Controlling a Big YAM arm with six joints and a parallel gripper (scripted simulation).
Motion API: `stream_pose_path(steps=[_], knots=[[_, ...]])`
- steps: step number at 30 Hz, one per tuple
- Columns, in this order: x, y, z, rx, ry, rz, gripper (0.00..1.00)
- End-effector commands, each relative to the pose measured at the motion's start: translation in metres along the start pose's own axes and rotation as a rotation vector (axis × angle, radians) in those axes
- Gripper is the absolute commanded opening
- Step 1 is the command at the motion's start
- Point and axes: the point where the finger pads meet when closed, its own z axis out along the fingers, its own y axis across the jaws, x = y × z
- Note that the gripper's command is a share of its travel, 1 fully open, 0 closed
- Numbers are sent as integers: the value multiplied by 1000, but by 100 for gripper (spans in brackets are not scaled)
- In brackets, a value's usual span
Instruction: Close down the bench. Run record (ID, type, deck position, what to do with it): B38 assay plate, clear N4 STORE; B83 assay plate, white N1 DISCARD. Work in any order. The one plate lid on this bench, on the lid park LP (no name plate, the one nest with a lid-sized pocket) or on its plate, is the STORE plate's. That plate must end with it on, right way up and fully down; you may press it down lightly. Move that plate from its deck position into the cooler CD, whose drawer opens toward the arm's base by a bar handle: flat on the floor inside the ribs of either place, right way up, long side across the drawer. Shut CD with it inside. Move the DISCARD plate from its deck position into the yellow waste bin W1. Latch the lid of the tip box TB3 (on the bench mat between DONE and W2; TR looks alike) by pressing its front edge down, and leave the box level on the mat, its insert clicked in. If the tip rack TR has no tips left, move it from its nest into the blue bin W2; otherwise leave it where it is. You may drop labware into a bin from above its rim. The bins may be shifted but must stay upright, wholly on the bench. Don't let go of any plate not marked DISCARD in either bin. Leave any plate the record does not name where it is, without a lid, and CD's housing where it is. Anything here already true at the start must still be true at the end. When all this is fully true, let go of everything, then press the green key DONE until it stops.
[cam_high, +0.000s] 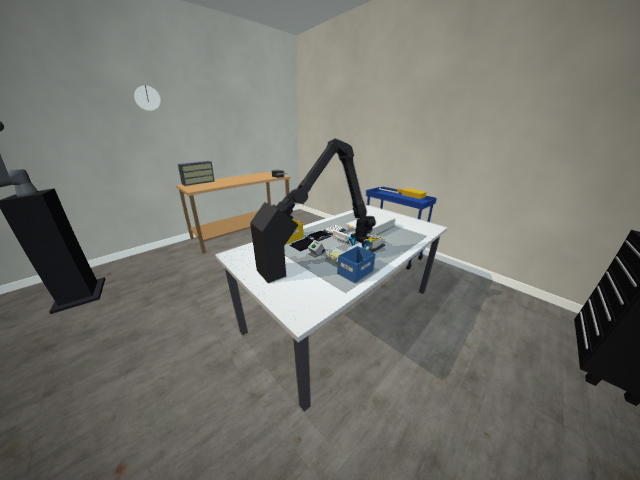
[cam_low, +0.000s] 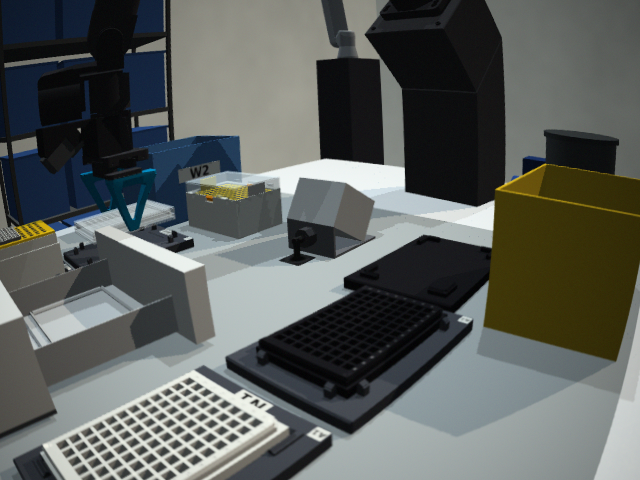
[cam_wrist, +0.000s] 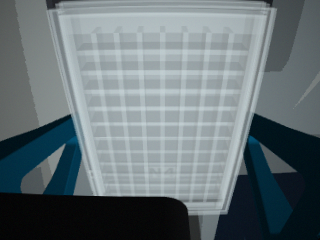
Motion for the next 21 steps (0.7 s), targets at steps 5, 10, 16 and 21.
stream_pose_path(steps=[5,10,16,21], knots=[[-7,-6,-21,10,-21,-8,0],[-9,-4,-27,8,-23,-11,0],[-9,-7,-33,12,-24,-8,0],[-7,-6,-39,10,-21,-8,0]])
